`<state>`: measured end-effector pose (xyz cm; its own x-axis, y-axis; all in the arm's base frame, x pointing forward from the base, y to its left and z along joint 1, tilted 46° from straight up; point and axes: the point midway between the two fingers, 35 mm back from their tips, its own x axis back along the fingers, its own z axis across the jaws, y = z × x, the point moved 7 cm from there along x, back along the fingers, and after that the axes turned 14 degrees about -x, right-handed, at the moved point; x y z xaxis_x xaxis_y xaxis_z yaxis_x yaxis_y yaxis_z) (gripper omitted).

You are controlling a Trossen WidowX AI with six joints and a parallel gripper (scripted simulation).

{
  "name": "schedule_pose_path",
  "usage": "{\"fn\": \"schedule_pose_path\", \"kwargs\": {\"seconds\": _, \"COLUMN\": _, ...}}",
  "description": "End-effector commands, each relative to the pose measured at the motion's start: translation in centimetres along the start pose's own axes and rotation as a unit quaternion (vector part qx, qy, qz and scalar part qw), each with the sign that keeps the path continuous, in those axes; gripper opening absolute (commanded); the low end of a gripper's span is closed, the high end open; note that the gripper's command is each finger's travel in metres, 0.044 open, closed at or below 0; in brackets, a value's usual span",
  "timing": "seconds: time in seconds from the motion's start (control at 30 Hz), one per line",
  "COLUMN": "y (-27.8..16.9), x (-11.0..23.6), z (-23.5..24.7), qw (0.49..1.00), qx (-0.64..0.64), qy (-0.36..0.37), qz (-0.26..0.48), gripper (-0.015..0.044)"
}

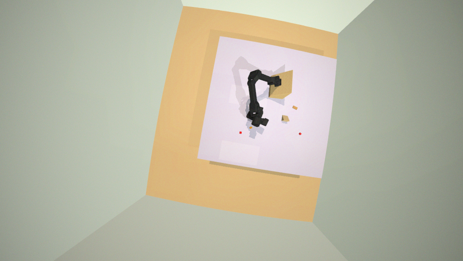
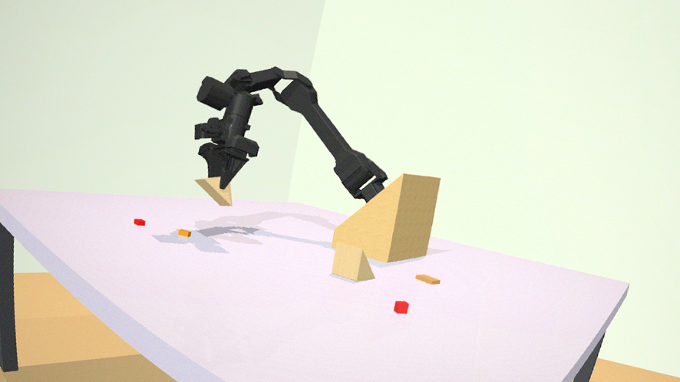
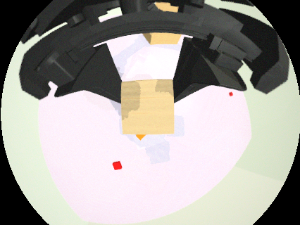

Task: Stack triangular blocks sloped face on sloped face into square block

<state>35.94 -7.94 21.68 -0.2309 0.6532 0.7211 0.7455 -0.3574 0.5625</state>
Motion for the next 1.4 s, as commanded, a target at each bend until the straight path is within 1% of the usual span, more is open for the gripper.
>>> {"fn": "schedule_pose_path", "kwargs": {"seconds": 0.0, "y": -0.6, "x": 0.2, "z": 0.0, "qw": 0.999, "qx": 0.047, "qy": -0.003, "qz": -0.025, "gripper": 0.0000}}
{"fn": "schedule_pose_path", "kwargs": {"seconds": 0.33, "y": -2.4, "x": 0.5, "z": -0.2, "qw": 0.984, "qx": 0.157, "qy": -0.023, "qz": -0.077, "gripper": 0.0000}}
{"fn": "schedule_pose_path", "kwargs": {"seconds": 0.53, "y": -2.5, "x": 0.5, "z": -0.2, "qw": 0.983, "qx": 0.164, "qy": -0.024, "qz": -0.080, "gripper": 0.0000}}
{"fn": "schedule_pose_path", "kwargs": {"seconds": 1.1, "y": -6.5, "x": 1.1, "z": 5.9, "qw": 0.981, "qx": 0.182, "qy": 0.012, "qz": -0.058, "gripper": 0.0000}}
{"fn": "schedule_pose_path", "kwargs": {"seconds": 1.37, "y": -8.3, "x": 1.5, "z": 7.9, "qw": 0.980, "qx": 0.191, "qy": 0.021, "qz": -0.050, "gripper": 0.0000}}
